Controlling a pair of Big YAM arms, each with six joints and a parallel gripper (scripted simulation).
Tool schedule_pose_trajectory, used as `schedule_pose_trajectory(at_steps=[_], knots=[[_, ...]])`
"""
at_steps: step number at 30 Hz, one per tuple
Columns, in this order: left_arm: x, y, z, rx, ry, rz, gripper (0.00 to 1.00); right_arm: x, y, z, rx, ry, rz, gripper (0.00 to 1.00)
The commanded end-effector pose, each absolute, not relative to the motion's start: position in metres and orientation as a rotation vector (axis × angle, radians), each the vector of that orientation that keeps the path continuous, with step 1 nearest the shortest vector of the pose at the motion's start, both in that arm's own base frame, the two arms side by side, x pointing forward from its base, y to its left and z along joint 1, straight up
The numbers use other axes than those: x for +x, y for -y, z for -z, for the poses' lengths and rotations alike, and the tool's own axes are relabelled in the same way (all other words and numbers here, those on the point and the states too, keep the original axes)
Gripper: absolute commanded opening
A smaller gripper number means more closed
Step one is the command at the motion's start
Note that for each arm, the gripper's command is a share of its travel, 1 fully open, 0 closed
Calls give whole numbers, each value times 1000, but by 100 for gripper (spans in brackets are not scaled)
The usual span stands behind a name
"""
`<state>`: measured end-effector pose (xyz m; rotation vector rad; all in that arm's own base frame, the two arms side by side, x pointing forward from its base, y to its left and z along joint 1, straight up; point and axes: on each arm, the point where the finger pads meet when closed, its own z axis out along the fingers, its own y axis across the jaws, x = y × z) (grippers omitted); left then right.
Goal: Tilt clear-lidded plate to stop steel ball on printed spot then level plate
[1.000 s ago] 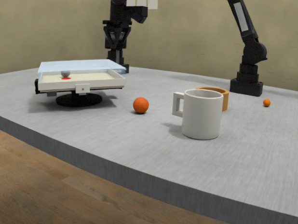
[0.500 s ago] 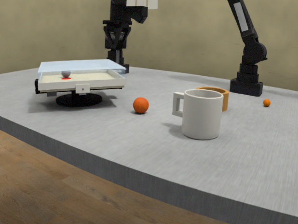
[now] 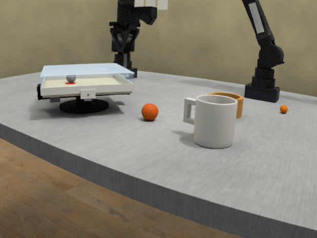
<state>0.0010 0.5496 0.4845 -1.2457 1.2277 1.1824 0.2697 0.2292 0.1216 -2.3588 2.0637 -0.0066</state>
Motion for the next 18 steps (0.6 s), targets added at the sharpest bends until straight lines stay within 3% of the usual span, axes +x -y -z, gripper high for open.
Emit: schedule_pose_trajectory(at_steps=[1, 18], knots=[[-6, -545, -501, -1218, -1204, -1218, 100, 272, -225, -117, -2348, -2061, -1, 0], [-6, -545, -501, -1218, -1204, -1218, 100, 271, -214, -123, -2350, -2063, 9, 0]])
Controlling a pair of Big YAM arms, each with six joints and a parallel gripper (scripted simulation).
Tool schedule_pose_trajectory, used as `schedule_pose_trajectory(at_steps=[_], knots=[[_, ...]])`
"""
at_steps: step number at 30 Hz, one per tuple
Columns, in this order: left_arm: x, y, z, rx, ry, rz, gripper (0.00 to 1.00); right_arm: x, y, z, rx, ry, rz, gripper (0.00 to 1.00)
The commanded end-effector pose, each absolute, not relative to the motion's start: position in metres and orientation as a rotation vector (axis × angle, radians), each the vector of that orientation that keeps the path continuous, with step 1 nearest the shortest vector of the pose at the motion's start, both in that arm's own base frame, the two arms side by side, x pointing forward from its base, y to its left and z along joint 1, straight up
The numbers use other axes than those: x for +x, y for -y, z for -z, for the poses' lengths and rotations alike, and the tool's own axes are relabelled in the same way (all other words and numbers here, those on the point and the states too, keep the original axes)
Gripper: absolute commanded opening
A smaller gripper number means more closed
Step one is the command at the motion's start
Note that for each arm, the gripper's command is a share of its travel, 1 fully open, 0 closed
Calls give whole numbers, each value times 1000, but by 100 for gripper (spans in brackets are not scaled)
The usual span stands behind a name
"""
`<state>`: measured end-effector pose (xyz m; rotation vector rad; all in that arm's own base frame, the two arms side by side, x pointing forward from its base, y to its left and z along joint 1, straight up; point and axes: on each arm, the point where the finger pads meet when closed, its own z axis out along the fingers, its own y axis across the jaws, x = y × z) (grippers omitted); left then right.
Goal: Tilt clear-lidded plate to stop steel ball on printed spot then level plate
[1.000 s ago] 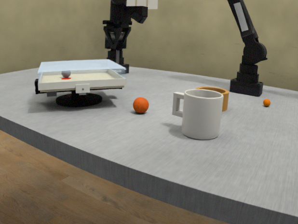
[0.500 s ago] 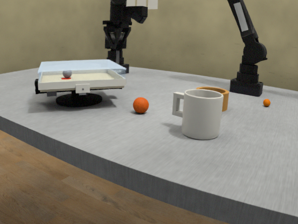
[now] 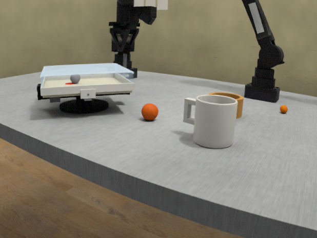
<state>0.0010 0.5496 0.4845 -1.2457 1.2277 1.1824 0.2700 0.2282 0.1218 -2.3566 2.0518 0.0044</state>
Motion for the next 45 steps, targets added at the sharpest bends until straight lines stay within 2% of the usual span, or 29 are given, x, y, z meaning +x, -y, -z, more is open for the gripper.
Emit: schedule_pose_trajectory(at_steps=[1, 45], knots=[[-6, -545, -501, -1218, -1204, -1218, 100, 271, -214, -123, -2350, -2063, 9, 0], [-6, -545, -501, -1218, -1204, -1218, 100, 270, -214, -120, -2364, -2075, 4, 0]])
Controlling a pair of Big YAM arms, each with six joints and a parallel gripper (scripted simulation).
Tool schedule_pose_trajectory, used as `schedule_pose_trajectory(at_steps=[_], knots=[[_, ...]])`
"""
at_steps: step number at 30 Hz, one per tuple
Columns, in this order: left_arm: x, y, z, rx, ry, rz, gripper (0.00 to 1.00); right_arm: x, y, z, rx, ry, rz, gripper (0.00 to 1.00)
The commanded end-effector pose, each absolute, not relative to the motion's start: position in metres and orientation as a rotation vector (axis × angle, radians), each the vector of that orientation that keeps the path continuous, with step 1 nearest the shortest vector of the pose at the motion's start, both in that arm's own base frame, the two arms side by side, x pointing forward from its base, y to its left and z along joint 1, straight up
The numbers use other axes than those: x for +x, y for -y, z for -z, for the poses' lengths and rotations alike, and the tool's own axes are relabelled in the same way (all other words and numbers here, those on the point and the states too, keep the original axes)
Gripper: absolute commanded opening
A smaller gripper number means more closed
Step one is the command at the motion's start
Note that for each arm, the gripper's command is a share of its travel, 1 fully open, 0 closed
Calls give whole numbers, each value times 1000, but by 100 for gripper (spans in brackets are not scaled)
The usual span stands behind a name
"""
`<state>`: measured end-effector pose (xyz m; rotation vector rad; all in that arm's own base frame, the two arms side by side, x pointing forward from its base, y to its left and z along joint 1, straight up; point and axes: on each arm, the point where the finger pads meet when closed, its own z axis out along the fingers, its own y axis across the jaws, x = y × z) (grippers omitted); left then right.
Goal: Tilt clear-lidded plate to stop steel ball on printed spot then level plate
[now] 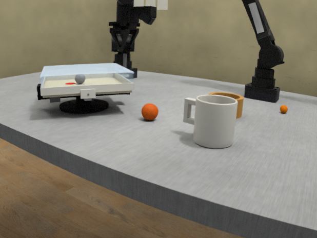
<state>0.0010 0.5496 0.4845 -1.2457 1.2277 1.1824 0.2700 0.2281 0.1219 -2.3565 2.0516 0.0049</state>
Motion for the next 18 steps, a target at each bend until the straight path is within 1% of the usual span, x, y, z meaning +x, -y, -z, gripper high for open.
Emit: schedule_pose_trajectory(at_steps=[1, 18], knots=[[-6, -545, -501, -1218, -1204, -1218, 100, 270, -214, -121, -2363, -2074, 4, 0], [-6, -545, -501, -1218, -1204, -1218, 100, 271, -212, -125, -2355, -2068, 7, 0]])
